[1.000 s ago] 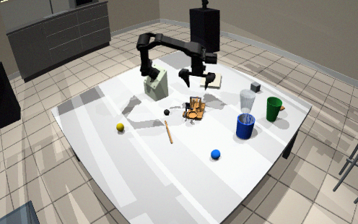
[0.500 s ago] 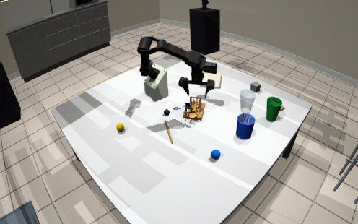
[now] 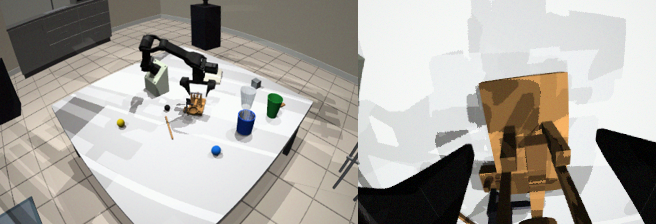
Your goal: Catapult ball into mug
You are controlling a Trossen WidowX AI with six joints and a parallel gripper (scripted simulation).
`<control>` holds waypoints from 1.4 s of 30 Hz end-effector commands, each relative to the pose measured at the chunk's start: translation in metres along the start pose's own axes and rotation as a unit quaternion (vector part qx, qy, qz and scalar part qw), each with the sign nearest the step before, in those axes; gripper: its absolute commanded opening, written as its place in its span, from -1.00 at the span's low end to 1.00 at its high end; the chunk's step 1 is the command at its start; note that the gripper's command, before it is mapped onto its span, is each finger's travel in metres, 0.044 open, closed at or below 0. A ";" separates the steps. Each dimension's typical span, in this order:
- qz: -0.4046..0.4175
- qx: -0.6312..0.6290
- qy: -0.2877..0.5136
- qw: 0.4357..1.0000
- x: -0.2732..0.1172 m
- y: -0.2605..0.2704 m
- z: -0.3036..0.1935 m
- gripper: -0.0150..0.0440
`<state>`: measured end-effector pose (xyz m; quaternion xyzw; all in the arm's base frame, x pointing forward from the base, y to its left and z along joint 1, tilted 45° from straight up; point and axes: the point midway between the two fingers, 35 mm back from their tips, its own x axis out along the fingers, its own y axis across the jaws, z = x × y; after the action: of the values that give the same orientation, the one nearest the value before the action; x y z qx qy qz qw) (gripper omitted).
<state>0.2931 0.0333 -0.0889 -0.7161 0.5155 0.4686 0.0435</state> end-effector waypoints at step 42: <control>0.000 0.011 0.000 1.000 -0.026 0.001 0.000 -0.49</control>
<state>0.2909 0.0486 -0.0744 -0.7164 0.5158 0.4679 0.0418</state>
